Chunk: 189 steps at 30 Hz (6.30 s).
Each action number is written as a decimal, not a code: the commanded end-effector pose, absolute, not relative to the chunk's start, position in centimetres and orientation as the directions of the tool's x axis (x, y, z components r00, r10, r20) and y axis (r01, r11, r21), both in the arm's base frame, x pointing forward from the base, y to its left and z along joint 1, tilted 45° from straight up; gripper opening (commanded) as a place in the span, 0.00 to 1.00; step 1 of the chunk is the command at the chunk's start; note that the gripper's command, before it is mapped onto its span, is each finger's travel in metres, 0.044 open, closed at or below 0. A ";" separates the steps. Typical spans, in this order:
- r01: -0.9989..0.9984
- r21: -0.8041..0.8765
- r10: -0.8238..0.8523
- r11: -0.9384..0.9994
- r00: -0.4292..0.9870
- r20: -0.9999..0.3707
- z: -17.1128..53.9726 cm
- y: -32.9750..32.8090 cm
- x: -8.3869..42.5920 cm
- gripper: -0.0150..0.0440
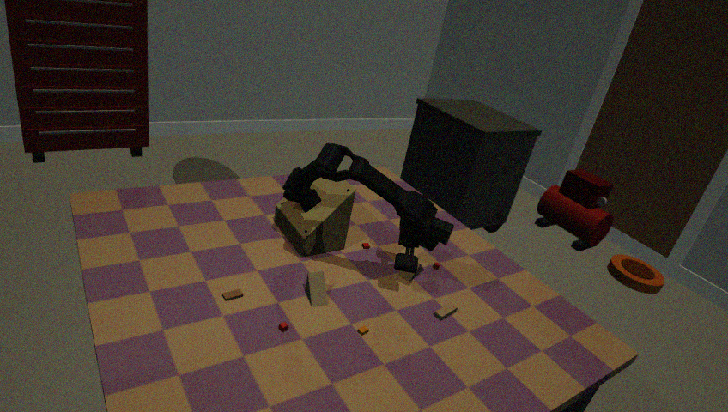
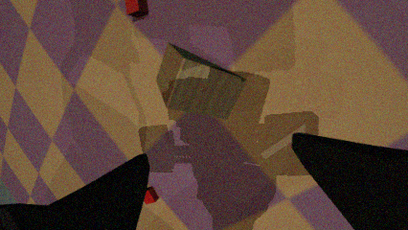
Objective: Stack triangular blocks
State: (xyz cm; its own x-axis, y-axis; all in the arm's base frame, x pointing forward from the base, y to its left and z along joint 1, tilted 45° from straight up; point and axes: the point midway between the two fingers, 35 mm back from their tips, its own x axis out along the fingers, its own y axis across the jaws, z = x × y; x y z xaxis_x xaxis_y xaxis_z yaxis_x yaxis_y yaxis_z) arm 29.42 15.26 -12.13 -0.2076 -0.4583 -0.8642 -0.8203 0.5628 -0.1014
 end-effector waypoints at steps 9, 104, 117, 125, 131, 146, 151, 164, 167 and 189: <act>-0.886 0.240 -0.072 -0.397 -0.230 -0.970 -11.3 14.0 30.8 1.00; -0.934 0.244 -0.130 -0.260 -0.216 -0.968 -14.2 20.1 27.2 0.25; -0.980 0.160 -0.261 0.117 -0.186 -0.947 -14.7 20.3 26.8 0.25; -0.945 0.043 -0.338 0.326 -0.158 -0.928 -14.8 20.5 26.6 0.25; -0.886 -0.068 -0.393 0.459 -0.133 -0.910 -14.9 20.6 26.5 0.25; -0.625 -0.375 -0.518 0.684 -0.054 -0.854 -15.0 21.0 26.3 0.25; -0.507 -0.469 -0.555 0.723 -0.023 -0.831 -14.9 21.2 26.2 0.25; -0.150 -0.640 -0.638 0.753 0.067 -0.767 -14.8 21.9 26.1 0.25; -0.062 -0.660 -0.655 0.749 0.090 -0.751 -14.7 22.0 26.1 0.25; 0.064 -0.664 -0.666 0.745 0.125 -0.735 -10.7 21.0 28.9 0.25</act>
